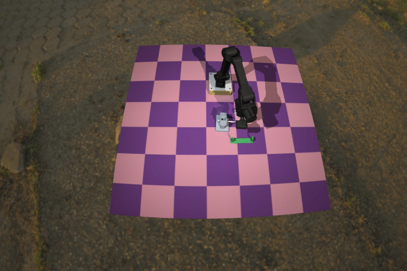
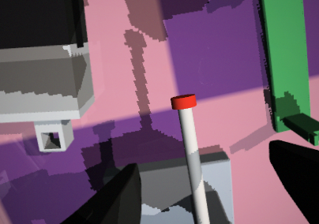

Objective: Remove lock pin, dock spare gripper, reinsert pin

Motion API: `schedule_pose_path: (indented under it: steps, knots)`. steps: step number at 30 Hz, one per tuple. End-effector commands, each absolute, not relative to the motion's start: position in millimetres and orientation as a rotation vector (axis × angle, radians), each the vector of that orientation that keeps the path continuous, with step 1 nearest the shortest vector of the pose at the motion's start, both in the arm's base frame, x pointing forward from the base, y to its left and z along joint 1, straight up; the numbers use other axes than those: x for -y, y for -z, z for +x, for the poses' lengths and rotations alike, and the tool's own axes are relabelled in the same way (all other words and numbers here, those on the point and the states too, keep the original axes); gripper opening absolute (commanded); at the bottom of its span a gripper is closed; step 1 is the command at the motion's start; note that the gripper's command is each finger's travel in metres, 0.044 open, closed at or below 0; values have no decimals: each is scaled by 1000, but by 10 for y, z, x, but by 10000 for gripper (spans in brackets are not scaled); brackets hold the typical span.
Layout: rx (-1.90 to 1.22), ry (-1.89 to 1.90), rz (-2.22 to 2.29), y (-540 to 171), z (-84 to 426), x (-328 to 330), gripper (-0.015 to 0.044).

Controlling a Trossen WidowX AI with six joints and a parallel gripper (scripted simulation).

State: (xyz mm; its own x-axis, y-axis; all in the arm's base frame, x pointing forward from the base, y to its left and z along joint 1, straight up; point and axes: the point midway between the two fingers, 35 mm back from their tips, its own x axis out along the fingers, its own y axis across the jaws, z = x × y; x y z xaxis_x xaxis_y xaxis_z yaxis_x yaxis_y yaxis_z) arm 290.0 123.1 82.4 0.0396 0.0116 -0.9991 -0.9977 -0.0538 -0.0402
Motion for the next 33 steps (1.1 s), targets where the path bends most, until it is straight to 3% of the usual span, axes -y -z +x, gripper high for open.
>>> schedule_pose_path:
  steps: [1, 33]
  knots:
    - [-1151, -1236, -1258, -732, 2881, -1227, 300]
    - [-1152, -1236, -1258, -251, 2895, -1216, 300]
